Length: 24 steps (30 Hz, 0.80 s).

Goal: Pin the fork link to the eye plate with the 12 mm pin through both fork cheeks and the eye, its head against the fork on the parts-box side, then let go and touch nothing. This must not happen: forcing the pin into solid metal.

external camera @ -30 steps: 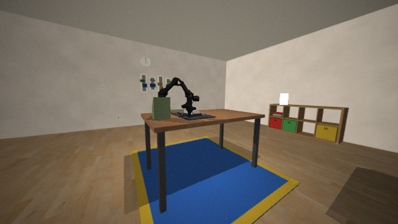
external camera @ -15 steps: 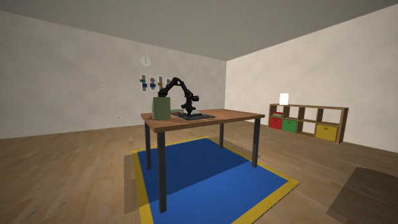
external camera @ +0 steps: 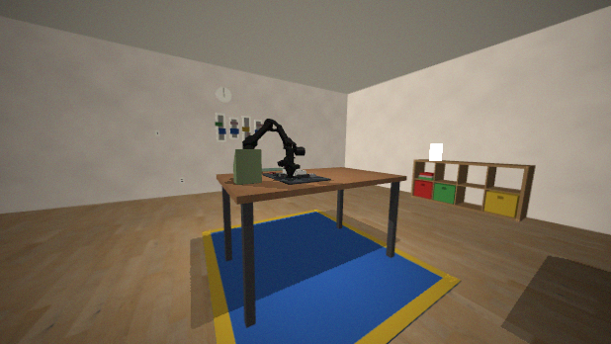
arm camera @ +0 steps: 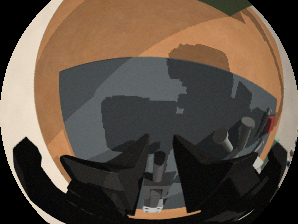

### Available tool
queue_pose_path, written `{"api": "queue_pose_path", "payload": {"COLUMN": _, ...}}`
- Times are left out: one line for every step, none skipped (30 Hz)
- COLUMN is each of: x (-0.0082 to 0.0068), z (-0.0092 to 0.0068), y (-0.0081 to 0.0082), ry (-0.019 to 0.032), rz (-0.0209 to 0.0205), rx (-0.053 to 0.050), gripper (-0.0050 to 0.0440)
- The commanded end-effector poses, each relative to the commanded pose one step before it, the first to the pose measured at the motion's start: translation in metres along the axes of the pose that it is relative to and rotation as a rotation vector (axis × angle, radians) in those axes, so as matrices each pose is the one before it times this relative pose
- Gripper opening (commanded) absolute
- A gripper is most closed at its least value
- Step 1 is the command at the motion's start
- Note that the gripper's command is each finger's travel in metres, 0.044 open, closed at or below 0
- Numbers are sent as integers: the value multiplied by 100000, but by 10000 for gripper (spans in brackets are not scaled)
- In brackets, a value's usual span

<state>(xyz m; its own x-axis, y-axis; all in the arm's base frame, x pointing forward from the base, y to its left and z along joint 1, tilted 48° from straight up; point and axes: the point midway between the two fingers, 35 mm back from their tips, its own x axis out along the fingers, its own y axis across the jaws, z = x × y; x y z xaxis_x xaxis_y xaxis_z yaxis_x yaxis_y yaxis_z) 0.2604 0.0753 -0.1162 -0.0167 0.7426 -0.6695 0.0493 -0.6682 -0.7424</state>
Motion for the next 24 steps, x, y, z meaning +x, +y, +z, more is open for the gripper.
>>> {"api": "queue_pose_path", "payload": {"x": -472, "z": -74, "y": -17, "ry": 165, "rz": 1, "rx": -622, "gripper": 130}}
{"api": "queue_pose_path", "payload": {"x": -453, "z": -2, "y": 3, "ry": 1, "rz": 7, "rx": 1, "gripper": 130}}
{"api": "queue_pose_path", "payload": {"x": -460, "z": 0, "y": 1, "ry": 0, "rz": 1, "rx": 0, "gripper": 130}}
{"api": "queue_pose_path", "payload": {"x": -621, "z": 4, "y": -3, "ry": -1, "rz": -9, "rx": -1, "gripper": 130}}
{"api": "queue_pose_path", "payload": {"x": -435, "z": 3, "y": -2, "ry": -1, "rz": -7, "rx": -1, "gripper": 130}}
{"api": "queue_pose_path", "payload": {"x": -291, "z": 1, "y": 0, "ry": 0, "rz": -2, "rx": 0, "gripper": 130}}
{"api": "queue_pose_path", "payload": {"x": -128, "z": 1, "y": -1, "ry": 0, "rz": -3, "rx": 0, "gripper": 130}}
{"api": "queue_pose_path", "payload": {"x": 0, "z": 0, "y": 0, "ry": 0, "rz": 0, "rx": 0, "gripper": 130}}
{"api": "queue_pose_path", "payload": {"x": 0, "z": 0, "y": 0, "ry": 0, "rz": 0, "rx": 0, "gripper": 130}}
{"api": "queue_pose_path", "payload": {"x": 0, "z": 0, "y": 0, "ry": 0, "rz": 0, "rx": 0, "gripper": 130}}
{"api": "queue_pose_path", "payload": {"x": 0, "z": 0, "y": 0, "ry": 0, "rz": 0, "rx": 0, "gripper": 130}}
{"api": "queue_pose_path", "payload": {"x": 0, "z": 0, "y": 0, "ry": 0, "rz": 0, "rx": 0, "gripper": 130}}
{"api": "queue_pose_path", "payload": {"x": 0, "z": 0, "y": 0, "ry": 0, "rz": 0, "rx": 0, "gripper": 130}}
{"api": "queue_pose_path", "payload": {"x": 197, "z": 219, "y": 37, "ry": -344, "rz": -473, "rx": 1172, "gripper": 130}}
{"api": "queue_pose_path", "payload": {"x": 0, "z": 0, "y": 0, "ry": 0, "rz": 0, "rx": 0, "gripper": 106}}
{"api": "queue_pose_path", "payload": {"x": 0, "z": 0, "y": 0, "ry": 0, "rz": 0, "rx": 0, "gripper": 106}}
{"api": "queue_pose_path", "payload": {"x": 0, "z": 0, "y": 0, "ry": 0, "rz": 0, "rx": 0, "gripper": 106}}
{"api": "queue_pose_path", "payload": {"x": 0, "z": 0, "y": 0, "ry": 0, "rz": 0, "rx": 0, "gripper": 95}}
{"api": "queue_pose_path", "payload": {"x": 0, "z": 0, "y": 0, "ry": 0, "rz": 0, "rx": 0, "gripper": 95}}
{"api": "queue_pose_path", "payload": {"x": 0, "z": 0, "y": 0, "ry": 0, "rz": 0, "rx": 0, "gripper": 95}}
{"api": "queue_pose_path", "payload": {"x": 0, "z": 0, "y": 0, "ry": 0, "rz": 0, "rx": 0, "gripper": 95}}
{"api": "queue_pose_path", "payload": {"x": 0, "z": 0, "y": 0, "ry": 0, "rz": 0, "rx": 0, "gripper": 95}}
{"api": "queue_pose_path", "payload": {"x": 0, "z": 0, "y": 0, "ry": 0, "rz": 0, "rx": 0, "gripper": 95}}
{"api": "queue_pose_path", "payload": {"x": 0, "z": 0, "y": 0, "ry": 0, "rz": 0, "rx": 0, "gripper": 95}}
